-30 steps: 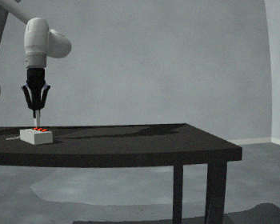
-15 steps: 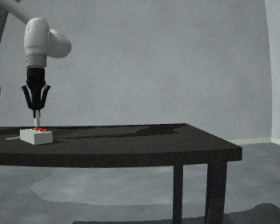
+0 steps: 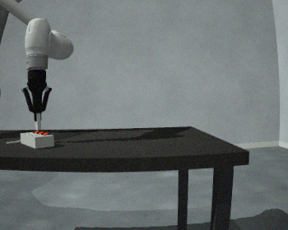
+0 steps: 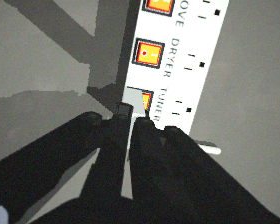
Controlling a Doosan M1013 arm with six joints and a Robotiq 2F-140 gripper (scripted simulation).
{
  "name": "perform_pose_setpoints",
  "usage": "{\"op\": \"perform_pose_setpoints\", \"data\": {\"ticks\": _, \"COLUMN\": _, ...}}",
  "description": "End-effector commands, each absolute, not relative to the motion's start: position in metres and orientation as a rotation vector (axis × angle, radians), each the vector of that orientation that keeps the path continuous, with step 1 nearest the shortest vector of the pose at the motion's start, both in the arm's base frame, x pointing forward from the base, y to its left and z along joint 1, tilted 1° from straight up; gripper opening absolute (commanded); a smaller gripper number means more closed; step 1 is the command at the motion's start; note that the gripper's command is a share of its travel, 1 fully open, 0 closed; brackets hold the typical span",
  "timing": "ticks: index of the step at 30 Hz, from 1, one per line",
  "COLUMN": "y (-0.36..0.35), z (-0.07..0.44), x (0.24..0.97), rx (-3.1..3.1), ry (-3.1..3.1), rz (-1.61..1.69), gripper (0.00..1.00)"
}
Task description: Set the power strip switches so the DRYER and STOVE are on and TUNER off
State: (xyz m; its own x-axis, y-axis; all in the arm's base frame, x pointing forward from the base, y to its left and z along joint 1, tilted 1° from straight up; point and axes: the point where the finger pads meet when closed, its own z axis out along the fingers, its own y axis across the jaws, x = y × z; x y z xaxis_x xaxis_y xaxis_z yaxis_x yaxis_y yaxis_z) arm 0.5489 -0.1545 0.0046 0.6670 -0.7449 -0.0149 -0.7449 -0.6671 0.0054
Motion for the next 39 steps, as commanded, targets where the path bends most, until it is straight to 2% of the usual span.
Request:
{"op": "perform_pose_setpoints", "data": {"ticks": 1, "y": -0.1545, "z": 0.0045, "x": 0.549, "rx": -2.867, "ry": 1.281, "rz": 0.025, "gripper": 0.0}}
{"op": "perform_pose_setpoints", "data": {"ticks": 39, "y": -0.1544, "z": -0.0047, "x": 0.5488, "rx": -2.867, "ry": 1.281, "rz": 0.025, "gripper": 0.0}}
